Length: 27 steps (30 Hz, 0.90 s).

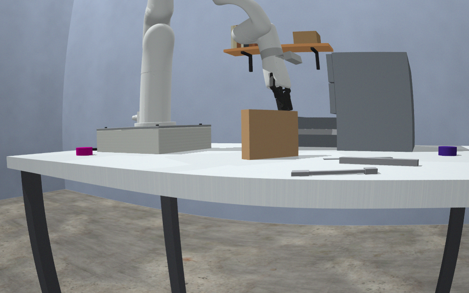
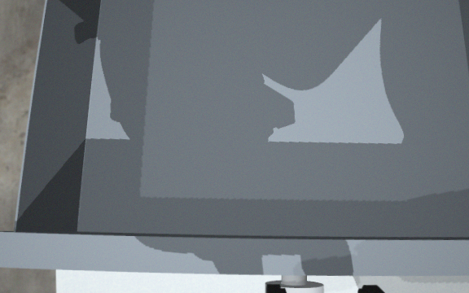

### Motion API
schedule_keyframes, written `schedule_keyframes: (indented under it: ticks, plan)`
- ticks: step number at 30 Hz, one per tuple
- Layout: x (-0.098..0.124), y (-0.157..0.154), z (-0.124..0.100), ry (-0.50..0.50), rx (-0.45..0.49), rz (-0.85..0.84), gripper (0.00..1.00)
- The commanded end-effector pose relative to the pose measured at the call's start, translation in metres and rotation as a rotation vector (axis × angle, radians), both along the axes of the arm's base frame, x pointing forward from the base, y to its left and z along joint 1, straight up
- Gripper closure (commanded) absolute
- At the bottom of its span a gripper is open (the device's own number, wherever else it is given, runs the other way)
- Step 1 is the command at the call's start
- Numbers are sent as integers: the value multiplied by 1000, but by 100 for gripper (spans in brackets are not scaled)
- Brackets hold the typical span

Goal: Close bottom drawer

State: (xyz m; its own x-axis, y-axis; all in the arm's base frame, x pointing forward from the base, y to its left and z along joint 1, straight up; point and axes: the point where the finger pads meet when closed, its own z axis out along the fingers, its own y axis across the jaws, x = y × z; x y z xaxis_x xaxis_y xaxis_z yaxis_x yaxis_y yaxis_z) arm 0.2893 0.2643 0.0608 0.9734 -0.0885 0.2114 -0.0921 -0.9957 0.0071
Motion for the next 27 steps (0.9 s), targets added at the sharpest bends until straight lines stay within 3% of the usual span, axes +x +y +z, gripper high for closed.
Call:
schedule_keyframes:
  ticks: [1,27]
  plan:
    - [1,1,1,-3,3,0,100]
    - [1,1,5,-3,3,0,100]
